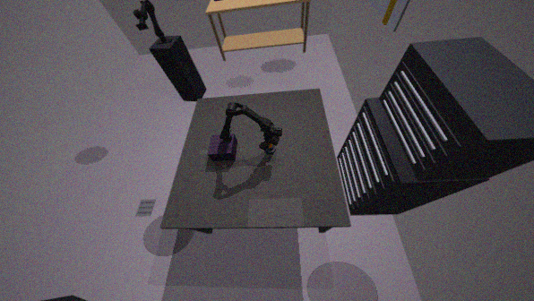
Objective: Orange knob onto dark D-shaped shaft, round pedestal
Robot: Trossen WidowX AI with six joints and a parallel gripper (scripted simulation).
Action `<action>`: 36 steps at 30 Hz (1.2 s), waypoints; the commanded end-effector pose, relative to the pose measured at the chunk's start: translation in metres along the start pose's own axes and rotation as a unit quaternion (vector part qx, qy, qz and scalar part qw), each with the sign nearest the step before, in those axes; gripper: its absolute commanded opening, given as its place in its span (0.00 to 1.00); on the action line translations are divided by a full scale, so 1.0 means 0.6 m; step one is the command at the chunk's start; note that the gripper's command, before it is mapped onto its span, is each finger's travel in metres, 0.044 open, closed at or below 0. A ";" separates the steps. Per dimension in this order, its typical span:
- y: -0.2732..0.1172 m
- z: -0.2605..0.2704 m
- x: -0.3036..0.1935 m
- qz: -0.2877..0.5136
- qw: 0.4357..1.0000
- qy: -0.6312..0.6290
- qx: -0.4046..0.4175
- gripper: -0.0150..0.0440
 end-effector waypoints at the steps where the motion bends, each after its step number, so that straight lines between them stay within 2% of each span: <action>1: 0.002 0.000 0.001 -0.005 1.000 0.005 0.002 0.25; 17: -0.005 -0.001 0.001 -0.005 1.000 0.005 0.002 0.25; 24: -0.007 -0.001 0.001 -0.005 0.995 0.104 0.002 0.25; 36: -0.007 0.004 0.006 -0.005 0.994 0.110 0.002 0.25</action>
Point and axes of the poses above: the point midway between the two fingers, 35 mm back from their tips, its own y axis out along the fingers, its own z axis across the jaws, x = y × z, the point moved 2 cm from there along -y, back along the fingers, and after that the axes turned 14 degrees about y, right-handed, at the moved point
